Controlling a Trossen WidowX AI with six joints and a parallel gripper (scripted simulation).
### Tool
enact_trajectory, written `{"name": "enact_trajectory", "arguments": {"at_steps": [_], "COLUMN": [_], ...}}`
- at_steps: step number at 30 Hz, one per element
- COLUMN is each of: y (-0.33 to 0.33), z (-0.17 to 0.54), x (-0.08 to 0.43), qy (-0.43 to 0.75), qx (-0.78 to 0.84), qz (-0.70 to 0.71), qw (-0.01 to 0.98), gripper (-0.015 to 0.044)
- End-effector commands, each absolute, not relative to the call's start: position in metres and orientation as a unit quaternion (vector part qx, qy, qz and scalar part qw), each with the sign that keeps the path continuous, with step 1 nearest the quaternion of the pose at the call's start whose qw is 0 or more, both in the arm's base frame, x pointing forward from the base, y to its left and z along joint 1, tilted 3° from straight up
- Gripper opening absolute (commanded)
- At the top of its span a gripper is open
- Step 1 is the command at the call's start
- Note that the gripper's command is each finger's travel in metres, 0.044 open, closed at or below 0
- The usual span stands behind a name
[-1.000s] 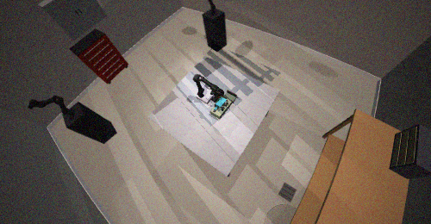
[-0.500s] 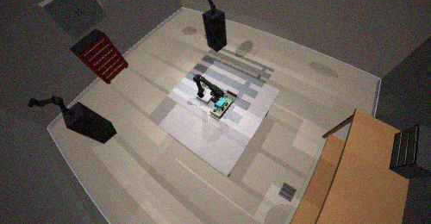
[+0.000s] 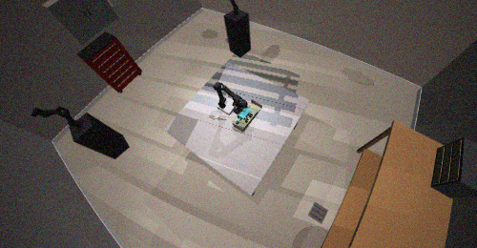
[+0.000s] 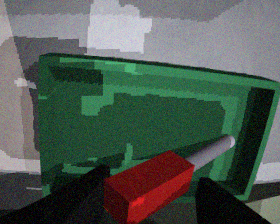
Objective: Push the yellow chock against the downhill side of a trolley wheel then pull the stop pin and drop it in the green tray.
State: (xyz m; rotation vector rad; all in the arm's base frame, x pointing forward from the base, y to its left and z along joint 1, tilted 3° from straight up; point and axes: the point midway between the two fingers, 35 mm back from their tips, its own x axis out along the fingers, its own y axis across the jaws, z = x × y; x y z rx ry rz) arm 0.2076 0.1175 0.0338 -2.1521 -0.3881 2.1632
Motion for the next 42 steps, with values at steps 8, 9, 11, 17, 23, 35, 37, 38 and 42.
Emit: {"name": "enact_trajectory", "arguments": {"at_steps": [8,9,11,17,23,35,37,38,42], "y": [0.115,0.115,0.116,0.116,0.115,0.11,0.109,0.109,0.108], "z": [0.029,0.029,0.032,0.032,0.04,0.078,0.084,0.087,0.1], "x": [0.205,0.205,0.207,0.207,0.207,0.201,0.2,0.2,0.199], "qy": [-0.129,-0.129,-0.126,-0.126,-0.127,-0.129,-0.129,-0.129,-0.129], "qx": [-0.697,-0.697,-0.699,-0.699,-0.698,-0.697,-0.697,-0.697,-0.697], "qz": [0.705,0.705,0.703,0.703,0.704,0.705,0.705,0.705,0.705], "qw": [0.031,0.031,0.033,0.033,0.032,0.031,0.031,0.031,0.031], "gripper": [0.019,0.019,0.0242,0.034,0.034,0.044,0.044,0.044,0.044]}}
